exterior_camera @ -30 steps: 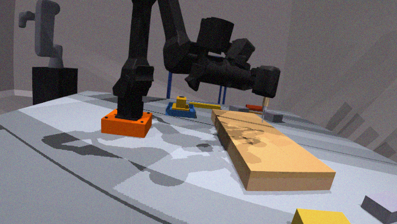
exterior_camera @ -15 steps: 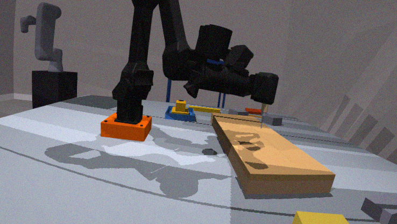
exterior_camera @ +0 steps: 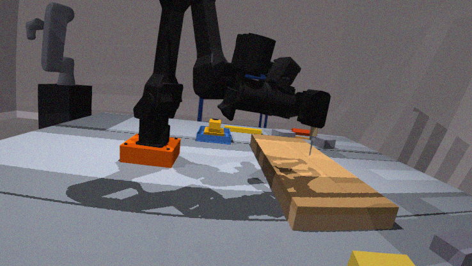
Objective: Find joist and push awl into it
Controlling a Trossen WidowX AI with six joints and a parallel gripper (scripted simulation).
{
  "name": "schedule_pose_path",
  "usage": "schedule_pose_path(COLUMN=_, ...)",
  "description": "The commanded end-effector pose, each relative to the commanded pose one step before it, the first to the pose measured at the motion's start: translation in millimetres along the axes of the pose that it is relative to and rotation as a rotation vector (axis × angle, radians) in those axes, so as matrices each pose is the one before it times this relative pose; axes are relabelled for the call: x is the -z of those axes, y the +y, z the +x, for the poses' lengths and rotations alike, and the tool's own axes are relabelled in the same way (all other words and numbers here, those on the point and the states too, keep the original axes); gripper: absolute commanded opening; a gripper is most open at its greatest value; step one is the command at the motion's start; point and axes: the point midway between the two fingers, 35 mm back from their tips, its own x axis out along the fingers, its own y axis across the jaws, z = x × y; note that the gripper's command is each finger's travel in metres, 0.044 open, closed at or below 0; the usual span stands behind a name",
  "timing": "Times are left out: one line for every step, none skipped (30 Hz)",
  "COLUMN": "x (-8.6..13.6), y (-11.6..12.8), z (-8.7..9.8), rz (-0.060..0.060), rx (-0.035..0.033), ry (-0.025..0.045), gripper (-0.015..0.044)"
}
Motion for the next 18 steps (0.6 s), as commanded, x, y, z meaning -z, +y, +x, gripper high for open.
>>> schedule_pose_path(x=1.85, y=0.81, z=0.12, rz=0.0021, rx=-0.00508, ry=-0.00277, gripper=0.0000)
schedule_pose_path(x=1.07, y=-0.06, z=0.12, rz=0.0000, rx=0.00000, ry=0.00001, gripper=0.0000)
schedule_pose_path(x=1.34, y=-0.07, z=0.15, rz=0.0000, rx=0.00000, ry=0.00001, gripper=0.0000)
schedule_pose_path(x=1.58, y=-0.07, z=0.17, rz=0.0000, rx=0.00000, ry=0.00001, gripper=0.0000)
schedule_pose_path(x=1.68, y=-0.05, z=0.17, rz=0.0000, rx=0.00000, ry=0.00002, gripper=0.0000)
schedule_pose_path(x=1.69, y=-0.04, z=0.16, rz=0.0000, rx=0.00000, ry=0.00002, gripper=0.0000)
schedule_pose_path(x=1.68, y=-0.02, z=0.15, rz=0.0000, rx=0.00000, ry=0.00002, gripper=0.0000)
schedule_pose_path(x=1.68, y=-0.01, z=0.14, rz=0.0000, rx=0.00000, ry=0.00002, gripper=0.0000)
schedule_pose_path(x=1.68, y=0.01, z=0.13, rz=0.0000, rx=0.00000, ry=0.00002, gripper=0.0000)
schedule_pose_path(x=1.68, y=0.03, z=0.12, rz=0.0000, rx=0.00000, ry=0.00002, gripper=0.0000)
schedule_pose_path(x=1.67, y=0.04, z=0.11, rz=0.0000, rx=0.00000, ry=0.00002, gripper=0.0000)
schedule_pose_path(x=1.67, y=0.06, z=0.10, rz=0.0000, rx=0.00000, ry=0.00002, gripper=0.0000)
schedule_pose_path(x=1.67, y=0.07, z=0.09, rz=0.0000, rx=0.00000, ry=0.00002, gripper=0.0000)
schedule_pose_path(x=1.66, y=0.09, z=0.08, rz=0.0000, rx=0.00000, ry=0.00003, gripper=0.0000)
schedule_pose_path(x=1.66, y=0.11, z=0.07, rz=0.0000, rx=0.00000, ry=0.00003, gripper=0.0000)
schedule_pose_path(x=1.66, y=0.12, z=0.06, rz=0.0000, rx=0.00000, ry=0.00003, gripper=0.0000)
schedule_pose_path(x=1.65, y=0.14, z=0.04, rz=0.0000, rx=0.00000, ry=0.00003, gripper=0.0000)
schedule_pose_path(x=1.65, y=0.15, z=0.03, rz=0.0000, rx=0.00000, ry=0.00003, gripper=0.0000)
